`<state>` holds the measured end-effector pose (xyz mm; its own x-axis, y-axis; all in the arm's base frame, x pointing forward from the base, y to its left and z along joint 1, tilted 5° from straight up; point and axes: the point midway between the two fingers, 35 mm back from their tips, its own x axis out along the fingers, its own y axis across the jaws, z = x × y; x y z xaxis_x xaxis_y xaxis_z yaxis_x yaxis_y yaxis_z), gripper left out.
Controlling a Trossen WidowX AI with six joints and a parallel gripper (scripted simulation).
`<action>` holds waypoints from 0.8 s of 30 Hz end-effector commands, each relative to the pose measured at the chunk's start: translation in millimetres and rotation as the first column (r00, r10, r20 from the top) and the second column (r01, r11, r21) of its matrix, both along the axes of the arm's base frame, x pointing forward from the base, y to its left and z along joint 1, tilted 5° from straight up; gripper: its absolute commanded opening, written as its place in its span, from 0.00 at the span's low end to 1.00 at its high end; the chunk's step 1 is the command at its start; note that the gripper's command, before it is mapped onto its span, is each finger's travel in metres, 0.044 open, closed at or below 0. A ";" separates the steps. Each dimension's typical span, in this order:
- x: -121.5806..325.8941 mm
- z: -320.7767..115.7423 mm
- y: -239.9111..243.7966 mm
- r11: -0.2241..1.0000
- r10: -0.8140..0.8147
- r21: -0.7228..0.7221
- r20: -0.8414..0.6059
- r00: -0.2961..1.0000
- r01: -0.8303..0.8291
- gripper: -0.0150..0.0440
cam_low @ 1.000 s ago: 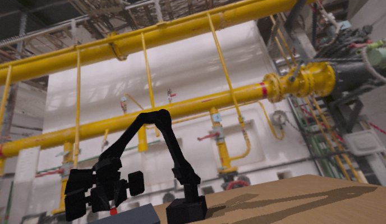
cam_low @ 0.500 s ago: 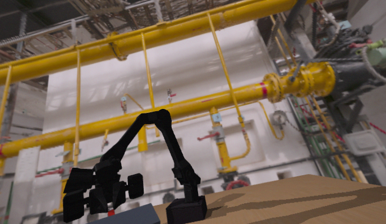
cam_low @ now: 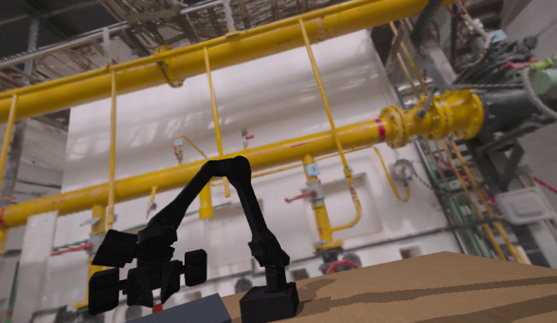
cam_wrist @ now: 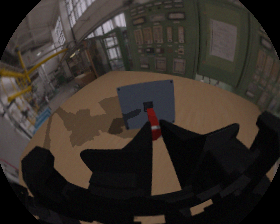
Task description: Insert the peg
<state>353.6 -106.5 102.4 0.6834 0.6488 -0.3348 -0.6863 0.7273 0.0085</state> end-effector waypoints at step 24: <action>12.9 -3.1 12.5 1.000 0.000 -0.007 0.004 1.000 0.000 0.25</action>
